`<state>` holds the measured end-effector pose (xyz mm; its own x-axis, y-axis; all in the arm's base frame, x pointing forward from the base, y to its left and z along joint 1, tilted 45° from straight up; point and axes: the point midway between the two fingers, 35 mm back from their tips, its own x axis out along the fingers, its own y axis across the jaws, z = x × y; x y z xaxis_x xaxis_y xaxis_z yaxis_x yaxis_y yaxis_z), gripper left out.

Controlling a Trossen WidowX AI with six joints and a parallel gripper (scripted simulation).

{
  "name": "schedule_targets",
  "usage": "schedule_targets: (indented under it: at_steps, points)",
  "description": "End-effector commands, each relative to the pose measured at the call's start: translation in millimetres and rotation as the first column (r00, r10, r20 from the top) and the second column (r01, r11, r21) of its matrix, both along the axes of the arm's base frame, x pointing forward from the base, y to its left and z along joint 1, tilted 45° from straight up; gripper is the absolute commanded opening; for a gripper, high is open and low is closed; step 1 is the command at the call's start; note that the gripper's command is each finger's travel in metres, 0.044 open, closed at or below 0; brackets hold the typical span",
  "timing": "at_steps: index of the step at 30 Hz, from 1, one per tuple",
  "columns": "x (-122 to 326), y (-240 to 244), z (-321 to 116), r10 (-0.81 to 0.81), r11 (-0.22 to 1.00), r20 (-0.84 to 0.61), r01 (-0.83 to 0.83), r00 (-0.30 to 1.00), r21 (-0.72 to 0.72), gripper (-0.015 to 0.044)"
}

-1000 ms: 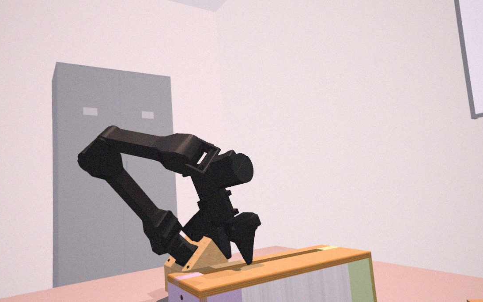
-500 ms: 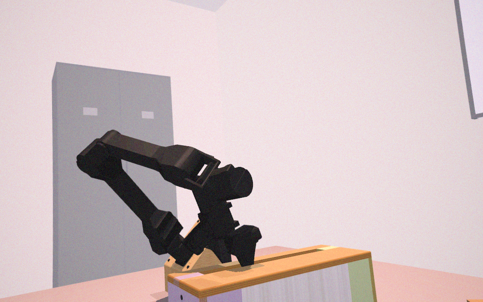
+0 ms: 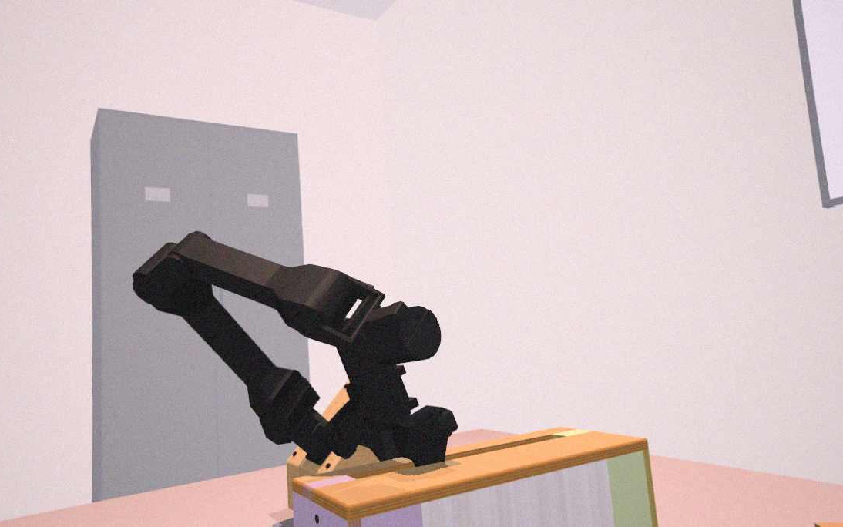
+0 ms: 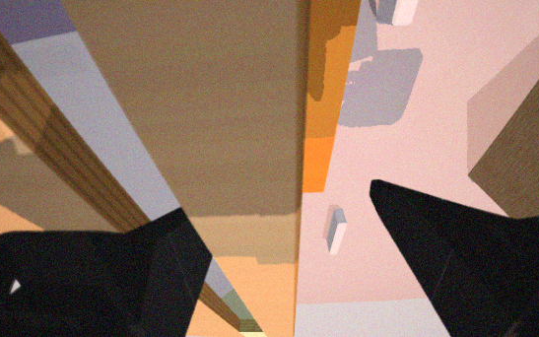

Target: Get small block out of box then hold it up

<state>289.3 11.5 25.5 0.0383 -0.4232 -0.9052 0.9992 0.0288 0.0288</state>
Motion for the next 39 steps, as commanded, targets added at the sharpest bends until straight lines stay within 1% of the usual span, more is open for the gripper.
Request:
schedule_targets:
  at_steps: [1,33,39]
  points:
    - [0,5,-5,-0.003,1.0,0.002,0.003,1.0,0.001,0.04]
    - [0,55,-55,-0.003,1.0,0.002,0.003,1.0,0.004,0.04]
    - [2,46,-46,-0.003,1.0,0.002,0.003,1.0,0.003,0.04]
